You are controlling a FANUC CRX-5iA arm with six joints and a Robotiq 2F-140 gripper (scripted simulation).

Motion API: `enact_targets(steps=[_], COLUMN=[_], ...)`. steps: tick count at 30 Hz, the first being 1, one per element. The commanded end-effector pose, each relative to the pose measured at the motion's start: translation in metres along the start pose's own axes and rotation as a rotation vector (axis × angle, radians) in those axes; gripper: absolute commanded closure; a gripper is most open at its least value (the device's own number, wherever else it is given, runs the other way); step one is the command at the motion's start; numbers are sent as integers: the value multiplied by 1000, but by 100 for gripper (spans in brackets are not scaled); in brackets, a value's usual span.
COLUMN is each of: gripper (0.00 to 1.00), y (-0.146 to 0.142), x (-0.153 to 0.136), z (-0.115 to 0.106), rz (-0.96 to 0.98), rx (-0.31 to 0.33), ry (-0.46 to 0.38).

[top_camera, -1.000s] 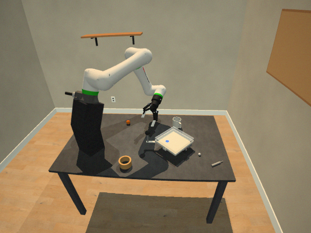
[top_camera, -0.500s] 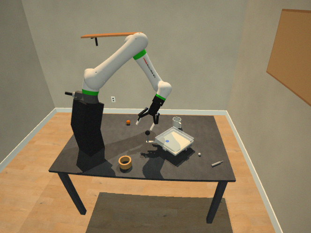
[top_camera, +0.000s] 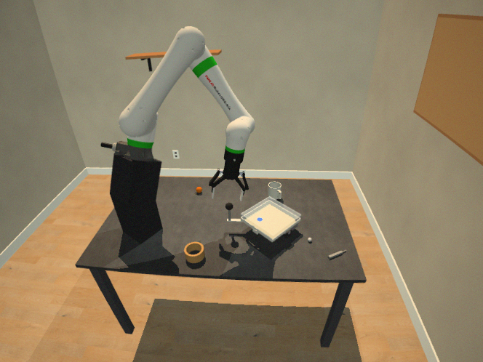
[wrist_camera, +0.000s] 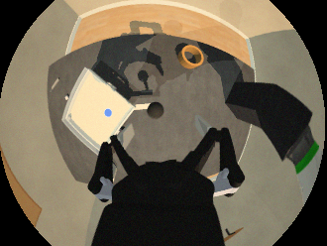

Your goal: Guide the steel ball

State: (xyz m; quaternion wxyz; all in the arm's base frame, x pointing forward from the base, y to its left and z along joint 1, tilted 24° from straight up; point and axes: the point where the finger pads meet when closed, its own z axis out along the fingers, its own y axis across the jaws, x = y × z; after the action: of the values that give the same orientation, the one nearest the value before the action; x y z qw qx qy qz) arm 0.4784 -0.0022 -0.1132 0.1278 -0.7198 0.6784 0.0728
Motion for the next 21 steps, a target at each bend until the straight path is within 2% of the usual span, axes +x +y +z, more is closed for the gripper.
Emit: enact_targets(steps=[1, 5, 11, 12, 21], gripper=[0, 0, 0, 58, 58], y=[-3, -4, -4, -4, -4], x=[19, 29, 30, 30, 30], z=[-14, -21, -22, -22, -22], rz=[67, 101, 104, 104, 104], rx=[136, 186, 190, 190, 190], ry=[-44, -44, -44, -44, -44])
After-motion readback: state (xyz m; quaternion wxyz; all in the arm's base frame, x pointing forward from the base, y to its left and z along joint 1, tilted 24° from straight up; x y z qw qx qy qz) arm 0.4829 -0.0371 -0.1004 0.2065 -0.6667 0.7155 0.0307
